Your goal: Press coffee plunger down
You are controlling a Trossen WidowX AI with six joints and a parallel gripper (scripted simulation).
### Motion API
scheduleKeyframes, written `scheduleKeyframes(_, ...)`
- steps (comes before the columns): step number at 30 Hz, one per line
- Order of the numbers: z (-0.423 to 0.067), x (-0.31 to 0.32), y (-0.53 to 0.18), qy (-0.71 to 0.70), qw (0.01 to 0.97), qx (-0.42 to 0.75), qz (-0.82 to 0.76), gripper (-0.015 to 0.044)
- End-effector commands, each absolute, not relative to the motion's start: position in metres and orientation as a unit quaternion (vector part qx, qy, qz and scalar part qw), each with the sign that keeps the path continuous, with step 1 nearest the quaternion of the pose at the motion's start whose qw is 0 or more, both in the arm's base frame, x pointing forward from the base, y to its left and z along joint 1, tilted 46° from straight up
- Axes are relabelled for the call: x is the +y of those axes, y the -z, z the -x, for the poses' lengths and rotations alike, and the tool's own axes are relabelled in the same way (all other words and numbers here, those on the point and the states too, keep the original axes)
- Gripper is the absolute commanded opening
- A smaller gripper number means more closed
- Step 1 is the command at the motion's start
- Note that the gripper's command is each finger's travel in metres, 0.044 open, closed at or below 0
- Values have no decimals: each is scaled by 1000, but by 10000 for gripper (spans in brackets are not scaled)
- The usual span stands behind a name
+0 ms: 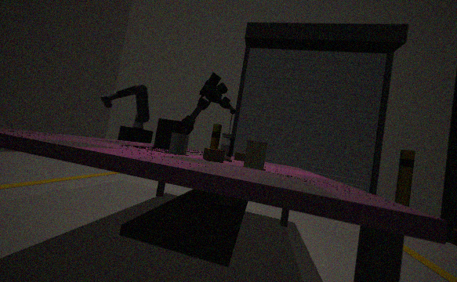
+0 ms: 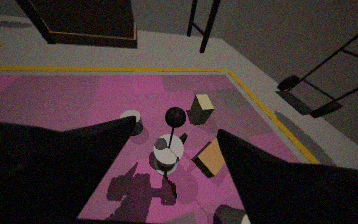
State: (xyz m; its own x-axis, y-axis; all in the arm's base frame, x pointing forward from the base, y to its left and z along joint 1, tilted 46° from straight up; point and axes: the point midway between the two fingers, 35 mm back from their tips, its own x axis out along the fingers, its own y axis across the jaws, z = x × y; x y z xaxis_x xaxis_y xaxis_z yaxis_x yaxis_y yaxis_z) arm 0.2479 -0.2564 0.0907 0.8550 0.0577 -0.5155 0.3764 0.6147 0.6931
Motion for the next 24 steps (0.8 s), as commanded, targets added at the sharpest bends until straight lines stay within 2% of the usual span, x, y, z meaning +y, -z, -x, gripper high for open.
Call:
scheduleKeyframes(1,-250,-252,-89,94,865,250,-425,440)
scheduleKeyframes(24,-281,-251,-71,94,865,250,-424,440)
